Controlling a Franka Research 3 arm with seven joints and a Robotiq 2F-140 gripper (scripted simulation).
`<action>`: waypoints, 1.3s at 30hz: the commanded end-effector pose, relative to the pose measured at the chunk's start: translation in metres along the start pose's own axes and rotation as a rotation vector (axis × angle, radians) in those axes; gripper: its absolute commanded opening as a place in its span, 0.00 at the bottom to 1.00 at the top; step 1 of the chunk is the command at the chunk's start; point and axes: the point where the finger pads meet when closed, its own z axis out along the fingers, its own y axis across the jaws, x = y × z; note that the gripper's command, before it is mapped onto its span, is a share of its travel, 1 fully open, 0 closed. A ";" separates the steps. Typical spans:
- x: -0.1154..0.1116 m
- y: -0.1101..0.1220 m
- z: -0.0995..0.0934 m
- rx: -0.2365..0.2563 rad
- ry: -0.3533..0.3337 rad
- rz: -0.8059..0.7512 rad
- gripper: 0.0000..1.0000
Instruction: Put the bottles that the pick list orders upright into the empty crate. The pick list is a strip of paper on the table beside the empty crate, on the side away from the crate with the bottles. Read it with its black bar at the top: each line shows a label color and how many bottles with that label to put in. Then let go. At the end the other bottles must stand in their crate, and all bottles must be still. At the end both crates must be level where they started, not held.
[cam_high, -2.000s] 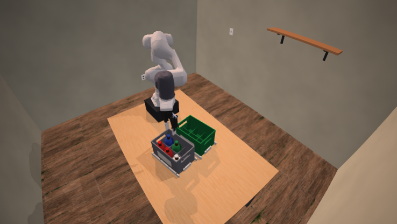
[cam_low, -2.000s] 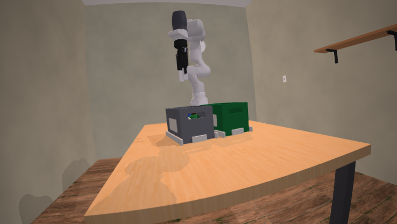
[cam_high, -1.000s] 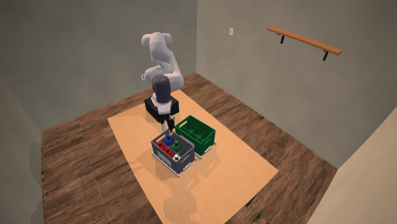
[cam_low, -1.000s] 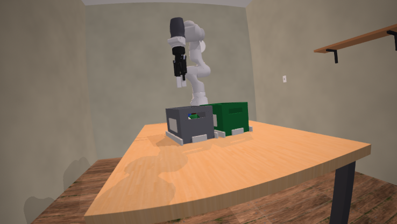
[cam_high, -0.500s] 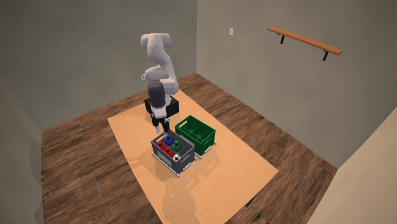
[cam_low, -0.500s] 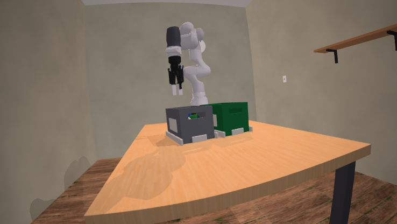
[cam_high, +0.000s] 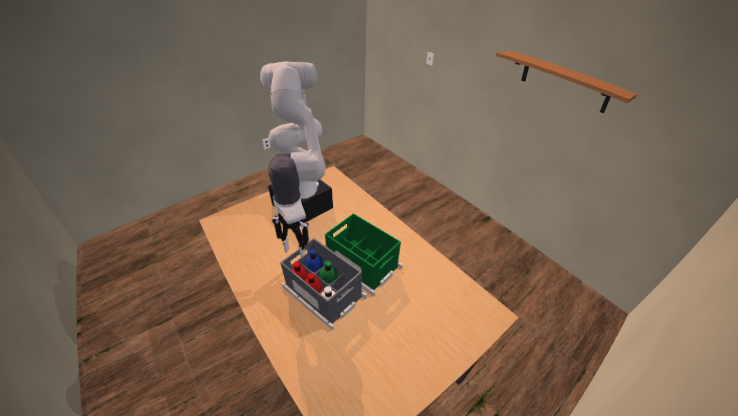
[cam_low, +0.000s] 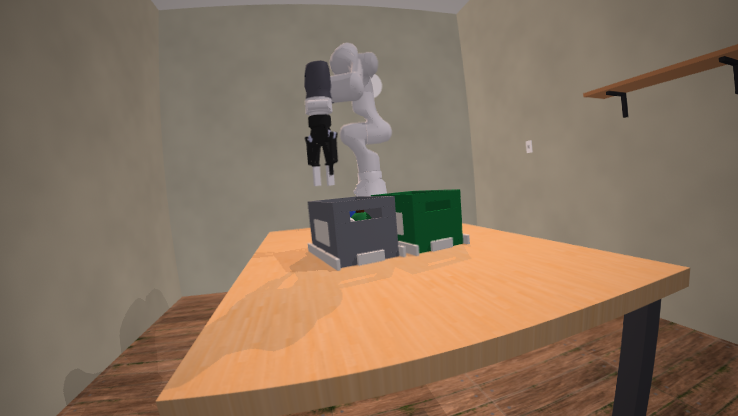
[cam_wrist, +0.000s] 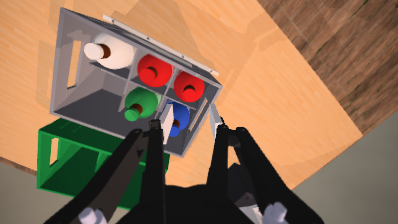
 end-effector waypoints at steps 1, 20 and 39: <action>0.004 -0.002 -0.002 0.022 0.017 -0.155 0.38; 0.004 -0.002 -0.002 0.045 0.035 -0.319 0.38; 0.005 -0.002 0.008 0.045 0.035 -0.319 0.38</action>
